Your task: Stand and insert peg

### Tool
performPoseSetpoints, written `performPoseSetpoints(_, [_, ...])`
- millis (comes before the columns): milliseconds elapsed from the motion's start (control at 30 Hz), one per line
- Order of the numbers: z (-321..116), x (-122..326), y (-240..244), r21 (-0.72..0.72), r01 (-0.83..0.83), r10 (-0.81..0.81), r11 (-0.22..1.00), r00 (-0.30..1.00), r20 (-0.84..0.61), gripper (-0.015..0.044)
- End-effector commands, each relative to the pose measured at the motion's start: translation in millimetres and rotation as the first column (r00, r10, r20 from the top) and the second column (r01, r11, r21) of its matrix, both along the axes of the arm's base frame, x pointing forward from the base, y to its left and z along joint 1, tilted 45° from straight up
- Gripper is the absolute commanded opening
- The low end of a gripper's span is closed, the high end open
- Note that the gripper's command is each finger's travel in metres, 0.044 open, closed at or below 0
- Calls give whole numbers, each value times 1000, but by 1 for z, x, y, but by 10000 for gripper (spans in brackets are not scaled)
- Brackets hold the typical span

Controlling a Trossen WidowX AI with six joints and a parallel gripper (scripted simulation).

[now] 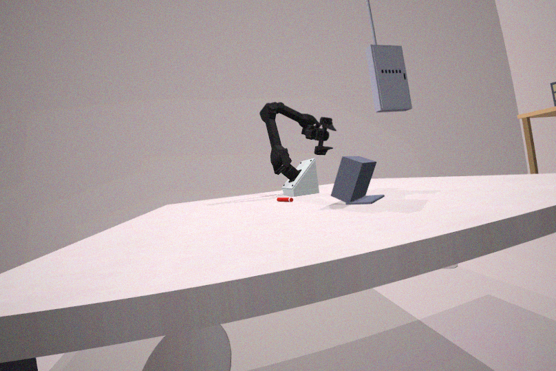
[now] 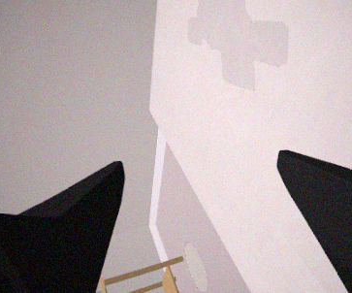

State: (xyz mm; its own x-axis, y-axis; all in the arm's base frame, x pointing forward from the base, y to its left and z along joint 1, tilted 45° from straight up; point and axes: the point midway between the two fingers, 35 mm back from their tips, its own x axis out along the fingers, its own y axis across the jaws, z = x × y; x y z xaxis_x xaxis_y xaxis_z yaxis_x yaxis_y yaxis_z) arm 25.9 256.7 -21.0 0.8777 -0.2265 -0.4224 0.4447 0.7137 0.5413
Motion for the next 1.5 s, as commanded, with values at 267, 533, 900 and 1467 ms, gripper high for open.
performPoseSetpoints(267, [7,24,-2,160,158,-162,974,987,12,440])
performPoseSetpoints(533, [15,50,-7,337,320,-344,885,939,11,440])
performPoseSetpoints(900, [23,82,-22,526,503,-577,686,817,-28,440])
performPoseSetpoints(1467, [34,122,-47,734,599,-812,319,572,-114,440])
